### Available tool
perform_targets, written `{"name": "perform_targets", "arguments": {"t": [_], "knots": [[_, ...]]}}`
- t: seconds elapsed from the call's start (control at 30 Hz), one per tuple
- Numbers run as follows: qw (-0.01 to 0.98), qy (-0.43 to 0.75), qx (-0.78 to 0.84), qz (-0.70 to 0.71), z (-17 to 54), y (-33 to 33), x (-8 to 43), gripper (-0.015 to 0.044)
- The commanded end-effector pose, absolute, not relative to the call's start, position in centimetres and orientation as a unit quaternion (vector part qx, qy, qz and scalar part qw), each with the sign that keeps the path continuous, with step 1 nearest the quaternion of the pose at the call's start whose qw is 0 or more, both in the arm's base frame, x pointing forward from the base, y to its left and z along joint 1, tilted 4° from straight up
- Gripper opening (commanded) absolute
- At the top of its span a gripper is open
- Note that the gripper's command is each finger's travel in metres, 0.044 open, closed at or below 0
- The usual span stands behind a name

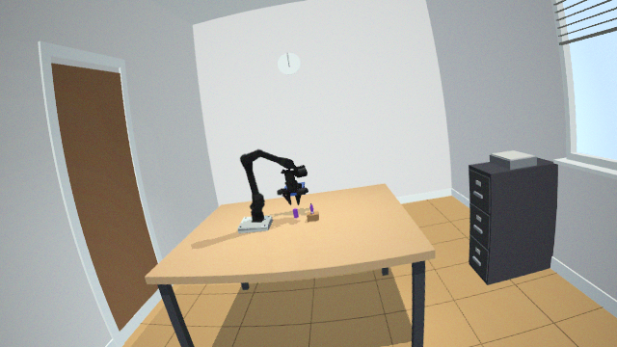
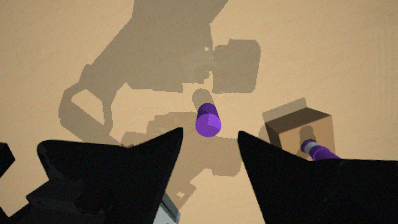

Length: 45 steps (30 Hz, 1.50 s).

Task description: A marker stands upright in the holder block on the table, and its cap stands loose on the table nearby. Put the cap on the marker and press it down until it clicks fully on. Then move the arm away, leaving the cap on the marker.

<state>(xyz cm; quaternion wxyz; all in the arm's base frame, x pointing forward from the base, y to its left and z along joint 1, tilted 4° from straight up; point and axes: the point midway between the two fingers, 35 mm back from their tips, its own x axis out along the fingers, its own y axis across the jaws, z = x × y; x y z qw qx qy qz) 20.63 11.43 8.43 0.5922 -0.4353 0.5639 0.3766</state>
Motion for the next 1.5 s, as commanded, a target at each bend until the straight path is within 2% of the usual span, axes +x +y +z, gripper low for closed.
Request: {"name": "perform_targets", "arguments": {"t": [0.0, 1.2, 1.3, 1.47], "knots": [[0.588, 0.567, -0.435, 0.379, 7.6, 11.3, 20.5, 0.0245], [0.588, 0.567, -0.435, 0.379, 2.4, 11.0, 20.9, 0.0245], [0.588, 0.567, -0.435, 0.379, 2.4, 10.9, 20.9, 0.0167], [0.588, 0.567, -0.435, 0.379, 2.4, 10.9, 20.9, 0.0133]]}}
